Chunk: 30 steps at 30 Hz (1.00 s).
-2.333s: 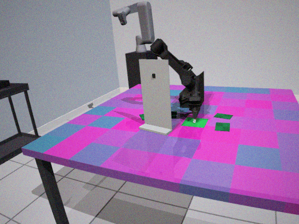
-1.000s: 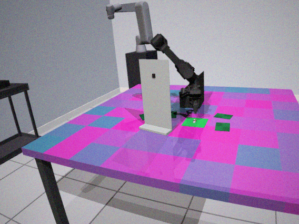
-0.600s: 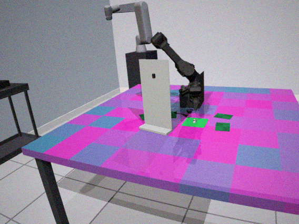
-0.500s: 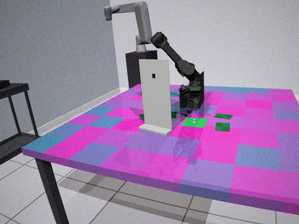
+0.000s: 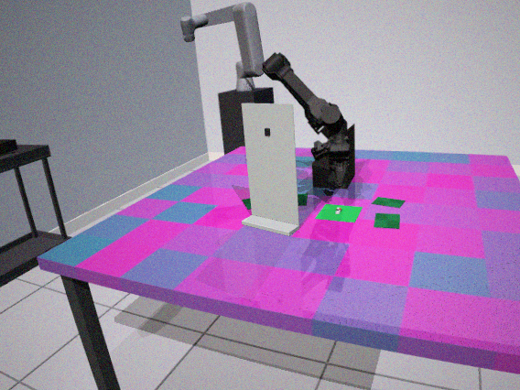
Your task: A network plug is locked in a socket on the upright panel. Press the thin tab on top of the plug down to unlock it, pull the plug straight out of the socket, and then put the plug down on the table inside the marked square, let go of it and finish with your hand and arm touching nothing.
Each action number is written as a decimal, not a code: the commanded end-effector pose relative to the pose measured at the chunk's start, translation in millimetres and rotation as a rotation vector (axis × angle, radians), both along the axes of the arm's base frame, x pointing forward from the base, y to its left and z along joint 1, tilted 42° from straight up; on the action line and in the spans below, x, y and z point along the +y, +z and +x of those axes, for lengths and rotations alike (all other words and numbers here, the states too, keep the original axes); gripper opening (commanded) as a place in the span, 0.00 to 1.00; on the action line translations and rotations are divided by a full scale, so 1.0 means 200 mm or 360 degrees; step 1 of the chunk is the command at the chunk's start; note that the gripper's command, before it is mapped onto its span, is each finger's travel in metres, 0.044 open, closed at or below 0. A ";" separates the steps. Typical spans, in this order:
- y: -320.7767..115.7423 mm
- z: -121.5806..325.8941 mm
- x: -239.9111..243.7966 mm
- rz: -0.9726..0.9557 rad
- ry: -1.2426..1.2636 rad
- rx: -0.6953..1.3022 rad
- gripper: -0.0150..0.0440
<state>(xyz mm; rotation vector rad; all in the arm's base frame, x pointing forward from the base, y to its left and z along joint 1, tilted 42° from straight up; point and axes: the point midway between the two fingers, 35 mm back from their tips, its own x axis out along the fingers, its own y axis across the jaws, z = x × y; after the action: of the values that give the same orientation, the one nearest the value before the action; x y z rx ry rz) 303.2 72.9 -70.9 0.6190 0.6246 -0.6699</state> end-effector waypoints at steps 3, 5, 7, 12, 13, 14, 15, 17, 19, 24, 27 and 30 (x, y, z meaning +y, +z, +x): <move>0.04 0.00 0.03 0.0008 -0.0002 -0.0018 0.52; 0.05 0.00 0.04 0.0007 -0.0002 -0.0018 0.52; 0.06 0.00 0.05 0.0007 -0.0002 -0.0019 0.52; 0.09 -0.01 0.07 0.0007 -0.0001 -0.0020 0.52; 0.09 -0.01 0.07 0.0007 -0.0001 -0.0020 0.52; 0.10 -0.01 0.08 0.0006 -0.0001 -0.0020 0.52; 0.11 -0.02 0.08 0.0006 -0.0001 -0.0021 0.52; 0.12 -0.02 0.09 0.0006 0.0000 -0.0021 0.52; 0.13 -0.02 0.10 0.0006 0.0000 -0.0022 0.52; 0.12 -0.04 0.09 -0.0003 0.0003 -0.0005 0.52; 0.15 -0.03 0.13 0.0000 0.0002 -0.0004 0.52; 0.19 -0.03 0.17 0.0003 0.0001 -0.0004 0.52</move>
<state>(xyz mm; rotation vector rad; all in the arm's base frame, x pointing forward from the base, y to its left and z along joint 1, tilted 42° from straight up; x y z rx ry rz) 293.8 96.4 -43.1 0.6063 0.6336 -0.6772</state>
